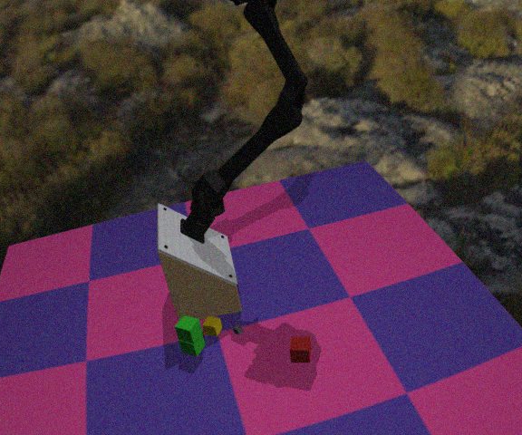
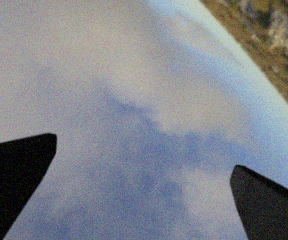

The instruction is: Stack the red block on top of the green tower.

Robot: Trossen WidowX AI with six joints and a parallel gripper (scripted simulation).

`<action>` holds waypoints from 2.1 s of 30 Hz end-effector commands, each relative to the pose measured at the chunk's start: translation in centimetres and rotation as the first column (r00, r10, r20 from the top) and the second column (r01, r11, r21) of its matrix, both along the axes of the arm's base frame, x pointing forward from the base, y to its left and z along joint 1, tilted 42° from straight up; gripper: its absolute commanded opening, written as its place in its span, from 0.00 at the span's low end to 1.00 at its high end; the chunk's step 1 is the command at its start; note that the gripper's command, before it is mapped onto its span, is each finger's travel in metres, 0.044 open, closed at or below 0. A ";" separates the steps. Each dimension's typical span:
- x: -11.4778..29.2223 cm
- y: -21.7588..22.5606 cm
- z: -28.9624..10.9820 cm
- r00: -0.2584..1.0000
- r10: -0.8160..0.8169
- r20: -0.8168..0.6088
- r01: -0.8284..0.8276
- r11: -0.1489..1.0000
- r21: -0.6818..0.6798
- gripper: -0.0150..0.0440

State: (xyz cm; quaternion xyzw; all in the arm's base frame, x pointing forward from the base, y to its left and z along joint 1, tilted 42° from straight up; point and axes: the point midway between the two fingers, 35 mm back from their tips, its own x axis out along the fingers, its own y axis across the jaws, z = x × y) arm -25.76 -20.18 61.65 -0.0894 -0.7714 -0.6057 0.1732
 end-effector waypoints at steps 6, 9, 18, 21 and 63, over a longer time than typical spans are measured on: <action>4.6 -9.4 -3.0 0.955 0.297 0.028 -0.296 0.931 0.212 1.00; 6.9 -12.5 -4.4 0.917 0.395 0.047 -0.390 0.871 0.298 1.00; 15.7 -19.4 -8.8 0.768 0.631 0.111 -0.592 0.632 0.500 1.00; 18.7 -20.7 -10.2 0.718 0.684 0.131 -0.629 0.555 0.545 1.00; 63.6 -4.4 -35.1 -0.393 0.630 0.670 0.088 -0.699 0.710 1.00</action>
